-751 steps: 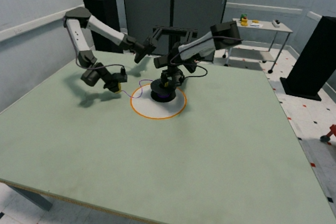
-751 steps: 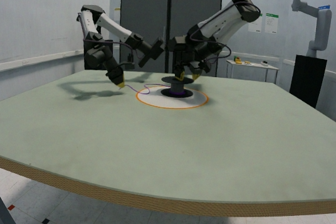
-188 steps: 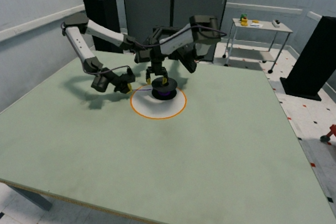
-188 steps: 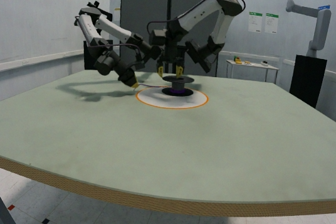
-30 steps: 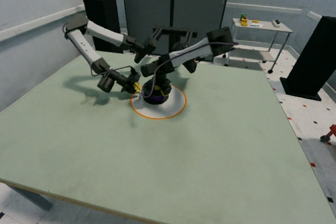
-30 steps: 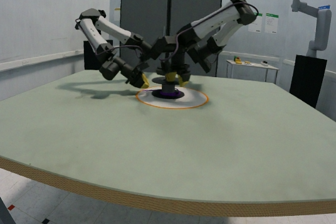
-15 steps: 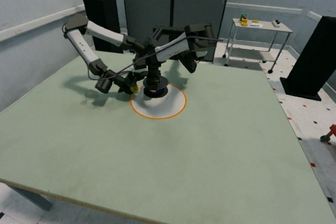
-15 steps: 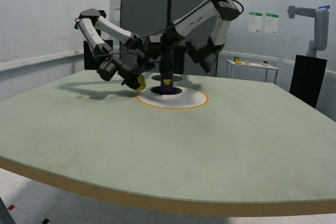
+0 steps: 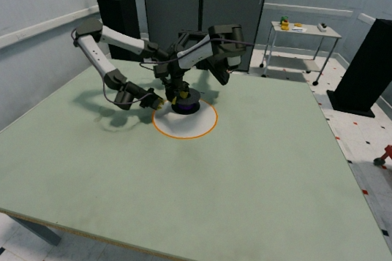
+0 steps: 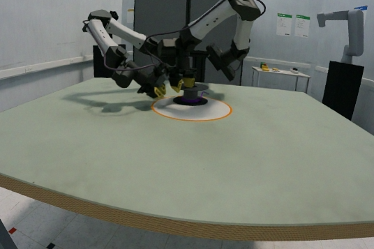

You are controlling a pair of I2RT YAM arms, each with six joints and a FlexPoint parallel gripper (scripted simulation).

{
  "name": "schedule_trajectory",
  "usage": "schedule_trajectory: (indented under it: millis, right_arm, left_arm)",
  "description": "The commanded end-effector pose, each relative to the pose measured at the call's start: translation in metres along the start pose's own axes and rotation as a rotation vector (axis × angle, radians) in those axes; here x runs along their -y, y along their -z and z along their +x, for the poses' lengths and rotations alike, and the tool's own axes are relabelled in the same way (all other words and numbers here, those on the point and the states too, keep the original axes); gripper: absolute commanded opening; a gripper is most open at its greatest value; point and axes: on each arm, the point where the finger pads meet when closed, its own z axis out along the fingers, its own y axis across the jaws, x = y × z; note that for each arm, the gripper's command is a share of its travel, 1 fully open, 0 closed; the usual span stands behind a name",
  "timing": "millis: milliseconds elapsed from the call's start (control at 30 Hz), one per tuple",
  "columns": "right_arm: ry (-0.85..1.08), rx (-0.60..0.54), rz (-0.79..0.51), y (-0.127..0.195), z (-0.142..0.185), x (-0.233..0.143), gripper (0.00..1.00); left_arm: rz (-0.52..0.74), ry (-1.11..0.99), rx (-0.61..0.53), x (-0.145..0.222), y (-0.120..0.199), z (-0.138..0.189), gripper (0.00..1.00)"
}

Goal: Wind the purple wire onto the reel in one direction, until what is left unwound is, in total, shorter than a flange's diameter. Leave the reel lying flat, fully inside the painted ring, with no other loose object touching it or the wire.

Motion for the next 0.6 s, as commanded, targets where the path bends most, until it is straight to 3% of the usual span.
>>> schedule_trajectory:
  millis: [0, 167, 333, 367, 567]
  right_arm:
    - [-0.133, -0.049, -0.033, 0.000, 0.007, -0.005, 0.15]
    - [-0.299, -0.064, -0.036, -0.001, 0.012, -0.007, 0.15]
    - [-0.466, -0.067, -0.033, -0.001, 0.014, -0.005, 0.15]
    - [-0.499, -0.068, -0.032, -0.001, 0.014, -0.005, 0.15]
    - [-0.632, -0.071, -0.021, 0.000, 0.013, -0.003, 0.15]
  left_arm:
    - [-0.009, -0.348, 0.041, 0.009, -0.001, 0.009, 0.49]
    - [-0.009, -0.587, 0.068, 0.009, -0.001, 0.010, 0.61]
    - [-0.009, -0.587, 0.068, 0.009, -0.001, 0.010, 0.74]
    - [-0.009, -0.587, 0.068, 0.023, -0.007, 0.009, 0.74]
    - [-0.009, -0.587, 0.068, 0.018, 0.008, 0.009, 0.74]
